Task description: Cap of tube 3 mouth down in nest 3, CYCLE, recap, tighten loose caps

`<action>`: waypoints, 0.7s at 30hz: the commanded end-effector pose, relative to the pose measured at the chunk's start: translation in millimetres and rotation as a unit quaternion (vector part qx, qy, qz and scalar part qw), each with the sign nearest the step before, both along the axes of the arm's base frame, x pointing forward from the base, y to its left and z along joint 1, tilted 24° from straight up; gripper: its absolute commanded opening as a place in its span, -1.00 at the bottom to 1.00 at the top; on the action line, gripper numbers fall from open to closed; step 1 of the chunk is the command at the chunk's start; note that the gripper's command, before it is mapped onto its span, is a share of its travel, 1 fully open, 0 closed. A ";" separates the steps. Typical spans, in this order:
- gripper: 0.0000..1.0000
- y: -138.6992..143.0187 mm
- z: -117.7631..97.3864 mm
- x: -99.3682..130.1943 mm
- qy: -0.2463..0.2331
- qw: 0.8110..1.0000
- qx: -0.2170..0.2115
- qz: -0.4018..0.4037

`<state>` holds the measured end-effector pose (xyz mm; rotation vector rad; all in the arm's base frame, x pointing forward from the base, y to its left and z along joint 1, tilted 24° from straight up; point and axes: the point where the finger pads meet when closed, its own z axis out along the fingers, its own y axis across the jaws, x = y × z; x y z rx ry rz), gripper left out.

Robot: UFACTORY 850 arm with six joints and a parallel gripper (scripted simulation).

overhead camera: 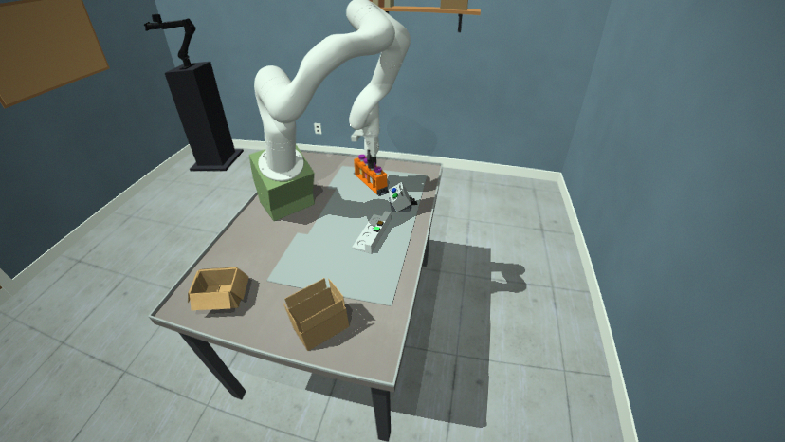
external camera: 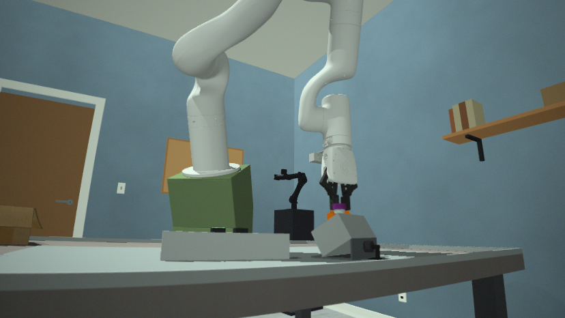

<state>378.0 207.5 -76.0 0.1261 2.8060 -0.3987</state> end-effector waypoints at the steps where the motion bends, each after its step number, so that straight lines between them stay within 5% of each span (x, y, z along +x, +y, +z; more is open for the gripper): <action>1: -1.00 0.5 0.4 0.5 0.002 1.000 -0.004 0.000; 8: -1.00 0.5 0.4 0.5 0.002 1.000 -0.004 0.000; 15: -1.00 0.5 0.3 0.6 -0.034 0.992 0.031 -0.114; 21: -1.00 0.5 0.0 0.7 -0.075 0.964 0.071 -0.244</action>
